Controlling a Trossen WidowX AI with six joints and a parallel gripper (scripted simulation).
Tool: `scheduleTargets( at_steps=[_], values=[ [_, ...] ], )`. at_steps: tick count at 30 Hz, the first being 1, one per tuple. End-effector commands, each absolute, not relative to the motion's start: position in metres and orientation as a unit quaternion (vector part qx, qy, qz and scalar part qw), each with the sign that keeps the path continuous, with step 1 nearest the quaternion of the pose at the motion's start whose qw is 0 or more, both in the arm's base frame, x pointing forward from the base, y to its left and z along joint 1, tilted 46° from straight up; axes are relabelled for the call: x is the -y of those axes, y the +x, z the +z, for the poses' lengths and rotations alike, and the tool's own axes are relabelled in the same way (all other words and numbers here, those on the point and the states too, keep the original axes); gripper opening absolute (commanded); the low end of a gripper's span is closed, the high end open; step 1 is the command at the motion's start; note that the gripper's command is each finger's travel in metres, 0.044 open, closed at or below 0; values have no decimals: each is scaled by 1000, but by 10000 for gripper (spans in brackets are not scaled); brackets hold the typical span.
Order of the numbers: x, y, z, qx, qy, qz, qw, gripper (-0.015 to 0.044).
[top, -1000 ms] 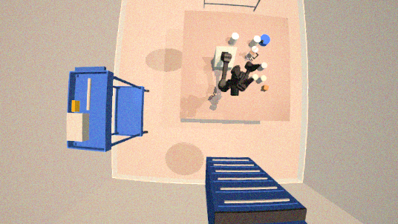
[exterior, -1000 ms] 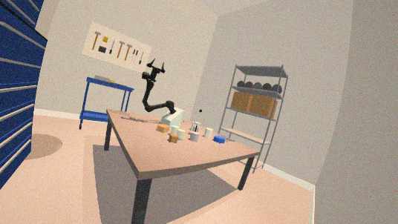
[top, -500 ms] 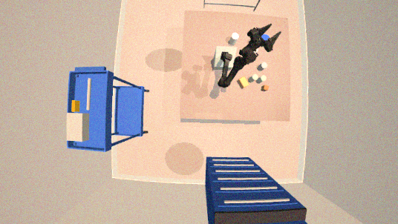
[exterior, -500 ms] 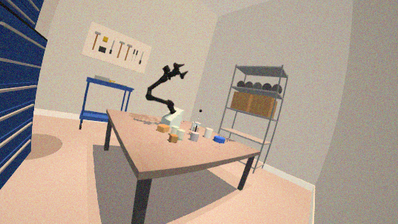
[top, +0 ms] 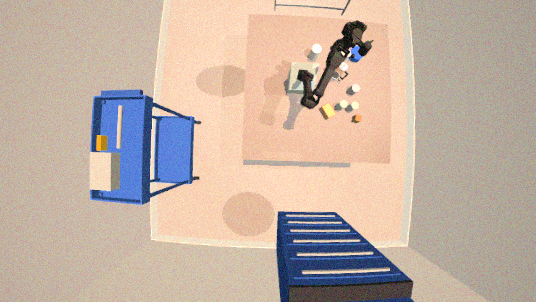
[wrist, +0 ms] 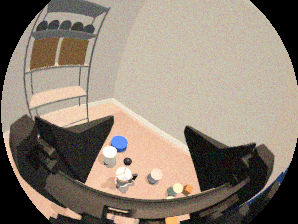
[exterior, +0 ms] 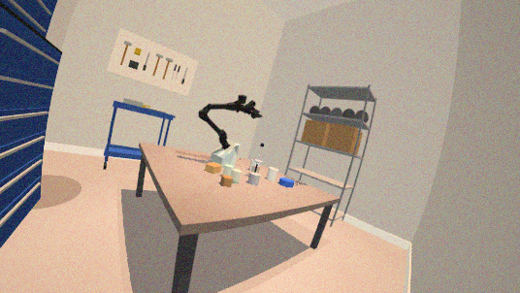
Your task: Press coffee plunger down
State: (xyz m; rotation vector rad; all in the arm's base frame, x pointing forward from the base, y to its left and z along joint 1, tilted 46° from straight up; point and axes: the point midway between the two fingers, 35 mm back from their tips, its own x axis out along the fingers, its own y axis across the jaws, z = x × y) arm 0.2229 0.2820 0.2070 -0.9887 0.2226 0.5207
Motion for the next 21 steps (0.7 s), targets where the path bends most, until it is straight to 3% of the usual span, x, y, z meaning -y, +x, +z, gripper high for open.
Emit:
scheduleTargets(
  at_steps=[1, 6, 21],
  values=[
    [-252, 248, 143, -203, -440, 147, 862, 440],
    [-216, 263, 92, -263, -412, 48, 871, 440],
    [-176, 265, 46, -268, -413, 52, 869, 440]
  ],
)
